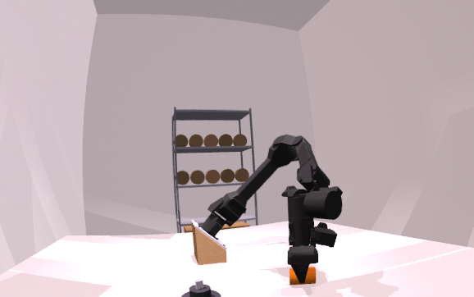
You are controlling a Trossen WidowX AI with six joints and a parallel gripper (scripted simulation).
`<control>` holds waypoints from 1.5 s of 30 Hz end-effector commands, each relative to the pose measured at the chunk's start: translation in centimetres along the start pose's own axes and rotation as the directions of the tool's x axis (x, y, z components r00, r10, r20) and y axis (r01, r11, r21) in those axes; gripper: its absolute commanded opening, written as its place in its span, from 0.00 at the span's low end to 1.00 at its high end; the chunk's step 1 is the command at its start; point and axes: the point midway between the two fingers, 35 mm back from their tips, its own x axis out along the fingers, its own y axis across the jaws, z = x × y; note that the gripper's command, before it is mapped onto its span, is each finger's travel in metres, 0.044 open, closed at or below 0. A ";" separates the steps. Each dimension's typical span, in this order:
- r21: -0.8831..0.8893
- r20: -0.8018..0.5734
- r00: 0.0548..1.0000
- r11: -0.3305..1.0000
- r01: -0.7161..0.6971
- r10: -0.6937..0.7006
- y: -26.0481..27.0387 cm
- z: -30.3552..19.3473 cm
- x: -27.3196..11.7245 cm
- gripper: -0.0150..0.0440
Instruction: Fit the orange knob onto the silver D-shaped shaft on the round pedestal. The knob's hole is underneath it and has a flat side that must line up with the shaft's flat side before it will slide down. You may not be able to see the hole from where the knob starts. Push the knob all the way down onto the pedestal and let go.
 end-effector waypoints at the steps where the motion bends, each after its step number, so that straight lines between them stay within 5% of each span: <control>1: 0.008 -0.005 1.000 1.000 -0.002 0.002 0.0 -0.3 0.3 0.56; 4: 0.001 0.000 1.000 1.000 0.000 0.000 0.0 0.0 0.0 0.69; 26: 0.001 0.000 1.000 1.000 0.000 0.000 0.0 0.0 0.0 0.69; 33: 0.001 0.000 1.000 1.000 0.000 0.000 0.0 0.0 0.0 1.00; 40: 0.001 0.000 1.000 1.000 0.000 0.000 0.0 0.0 0.0 1.00; 45: 0.002 -0.003 1.000 1.000 0.001 -0.001 -0.1 0.0 -5.6 1.00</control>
